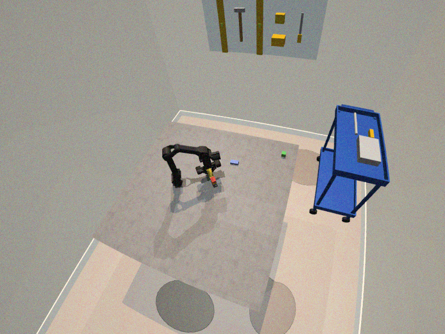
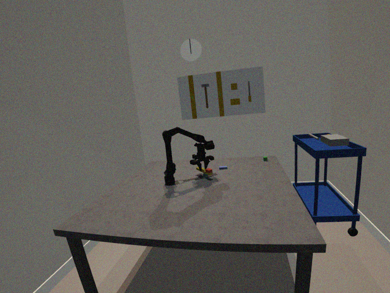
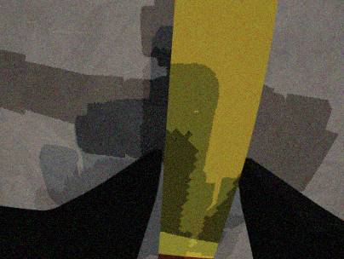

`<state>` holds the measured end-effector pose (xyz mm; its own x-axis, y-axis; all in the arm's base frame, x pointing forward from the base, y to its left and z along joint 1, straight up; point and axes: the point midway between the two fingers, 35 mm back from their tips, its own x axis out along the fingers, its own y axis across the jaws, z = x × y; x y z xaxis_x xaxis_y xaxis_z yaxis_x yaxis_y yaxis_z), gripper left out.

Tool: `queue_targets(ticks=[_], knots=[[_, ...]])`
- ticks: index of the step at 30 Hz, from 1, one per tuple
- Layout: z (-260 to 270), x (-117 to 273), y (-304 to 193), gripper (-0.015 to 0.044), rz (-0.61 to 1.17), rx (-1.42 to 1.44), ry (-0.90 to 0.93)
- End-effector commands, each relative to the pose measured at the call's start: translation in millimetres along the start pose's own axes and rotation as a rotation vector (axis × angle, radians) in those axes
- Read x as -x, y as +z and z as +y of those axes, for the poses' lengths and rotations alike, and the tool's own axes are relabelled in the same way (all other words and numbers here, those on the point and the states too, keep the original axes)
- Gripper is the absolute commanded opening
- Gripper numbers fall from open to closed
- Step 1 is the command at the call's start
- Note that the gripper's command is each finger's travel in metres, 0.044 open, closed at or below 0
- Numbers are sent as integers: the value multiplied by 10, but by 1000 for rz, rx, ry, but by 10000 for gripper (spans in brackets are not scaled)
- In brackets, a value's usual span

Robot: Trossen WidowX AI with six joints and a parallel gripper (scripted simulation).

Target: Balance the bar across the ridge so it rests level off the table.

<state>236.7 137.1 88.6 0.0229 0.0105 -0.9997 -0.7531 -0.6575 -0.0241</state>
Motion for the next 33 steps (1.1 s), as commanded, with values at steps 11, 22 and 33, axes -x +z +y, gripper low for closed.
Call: queue_targets(ticks=[11,22,33], knots=[[0,0,0,395,0,0,0],[-43,690,-10,440,0,0,0],[-2,1000,-3,440,0,0,0]])
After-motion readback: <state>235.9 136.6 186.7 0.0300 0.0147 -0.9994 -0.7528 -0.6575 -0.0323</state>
